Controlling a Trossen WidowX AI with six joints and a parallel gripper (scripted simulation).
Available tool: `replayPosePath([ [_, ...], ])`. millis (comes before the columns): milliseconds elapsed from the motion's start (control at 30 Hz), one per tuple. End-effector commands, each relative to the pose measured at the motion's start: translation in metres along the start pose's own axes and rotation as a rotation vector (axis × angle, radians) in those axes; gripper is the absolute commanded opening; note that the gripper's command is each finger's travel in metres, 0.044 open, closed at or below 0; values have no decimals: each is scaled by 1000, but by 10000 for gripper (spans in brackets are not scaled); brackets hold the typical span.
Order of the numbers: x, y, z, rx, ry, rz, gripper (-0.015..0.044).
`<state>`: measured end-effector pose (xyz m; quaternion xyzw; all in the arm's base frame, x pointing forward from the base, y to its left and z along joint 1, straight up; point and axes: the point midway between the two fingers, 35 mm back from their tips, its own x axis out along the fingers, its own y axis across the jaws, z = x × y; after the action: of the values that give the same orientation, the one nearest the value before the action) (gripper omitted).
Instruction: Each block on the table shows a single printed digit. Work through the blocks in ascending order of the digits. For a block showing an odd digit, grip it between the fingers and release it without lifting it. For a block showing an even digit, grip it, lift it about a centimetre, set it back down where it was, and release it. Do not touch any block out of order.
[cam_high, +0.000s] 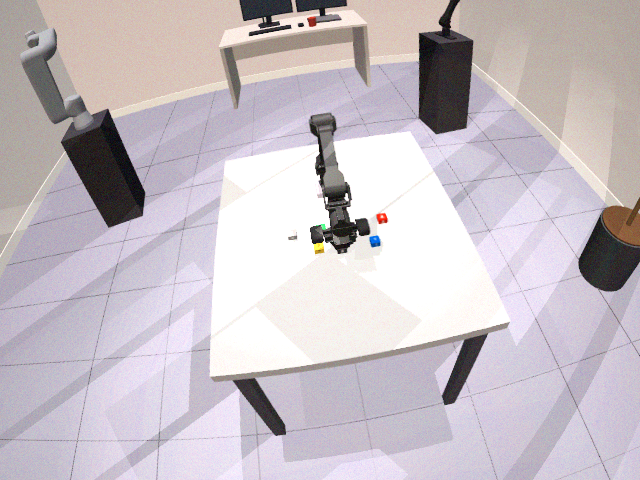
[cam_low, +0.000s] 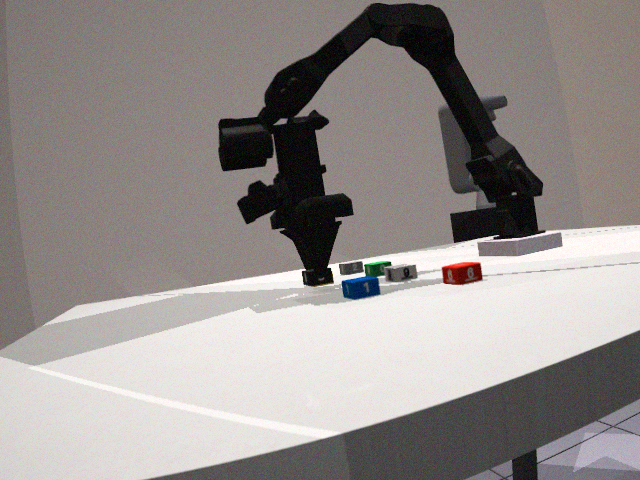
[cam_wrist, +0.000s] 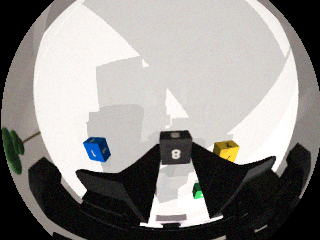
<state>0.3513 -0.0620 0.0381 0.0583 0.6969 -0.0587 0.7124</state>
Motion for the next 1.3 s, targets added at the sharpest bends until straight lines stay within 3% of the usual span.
replayPosePath([
  [0, -5, 0, 1, -1, -11, 0, 120],
  [933, 10, 0, 1, -1, -11, 0, 120],
  [1267, 10, 0, 1, -1, -11, 0, 383],
])
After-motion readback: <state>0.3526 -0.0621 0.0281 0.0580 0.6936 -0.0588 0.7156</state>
